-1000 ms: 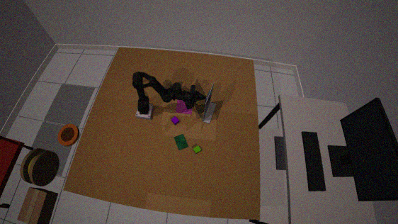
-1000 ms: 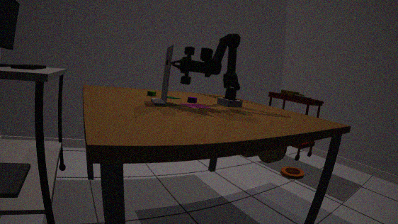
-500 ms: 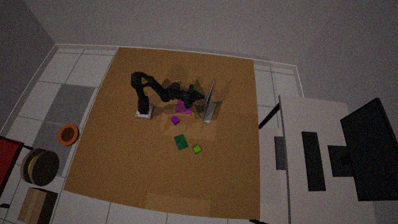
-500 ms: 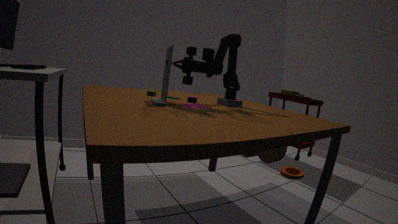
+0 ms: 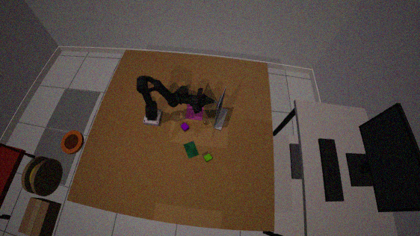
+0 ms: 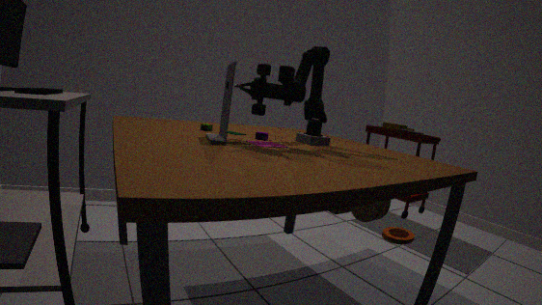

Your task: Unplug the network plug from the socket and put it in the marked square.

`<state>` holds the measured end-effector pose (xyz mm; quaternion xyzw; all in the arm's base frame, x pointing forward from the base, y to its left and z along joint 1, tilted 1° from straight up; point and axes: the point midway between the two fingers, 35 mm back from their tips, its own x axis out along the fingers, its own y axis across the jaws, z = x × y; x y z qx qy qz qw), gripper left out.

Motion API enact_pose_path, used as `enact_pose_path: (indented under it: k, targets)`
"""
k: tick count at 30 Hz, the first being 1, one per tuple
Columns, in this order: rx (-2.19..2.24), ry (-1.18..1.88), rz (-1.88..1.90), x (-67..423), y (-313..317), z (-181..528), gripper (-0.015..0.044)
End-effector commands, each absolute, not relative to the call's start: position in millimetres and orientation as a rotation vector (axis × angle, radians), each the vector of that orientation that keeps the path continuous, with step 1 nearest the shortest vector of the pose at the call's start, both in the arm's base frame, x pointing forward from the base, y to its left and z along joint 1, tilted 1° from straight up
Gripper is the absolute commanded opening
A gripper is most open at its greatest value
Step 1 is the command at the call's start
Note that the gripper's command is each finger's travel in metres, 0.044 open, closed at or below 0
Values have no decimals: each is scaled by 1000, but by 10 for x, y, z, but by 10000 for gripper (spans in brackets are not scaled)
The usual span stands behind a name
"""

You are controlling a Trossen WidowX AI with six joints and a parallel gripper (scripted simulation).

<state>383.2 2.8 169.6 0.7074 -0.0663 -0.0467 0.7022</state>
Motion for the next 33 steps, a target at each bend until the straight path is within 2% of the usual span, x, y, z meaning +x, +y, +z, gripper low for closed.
enact_pose_path:
  k: [1, 33]
  targets:
    - [1580, -148, -109, 3789, 43, 1679, 0]
    - [1581, -147, -110, 3594, 183, 1671, 0]
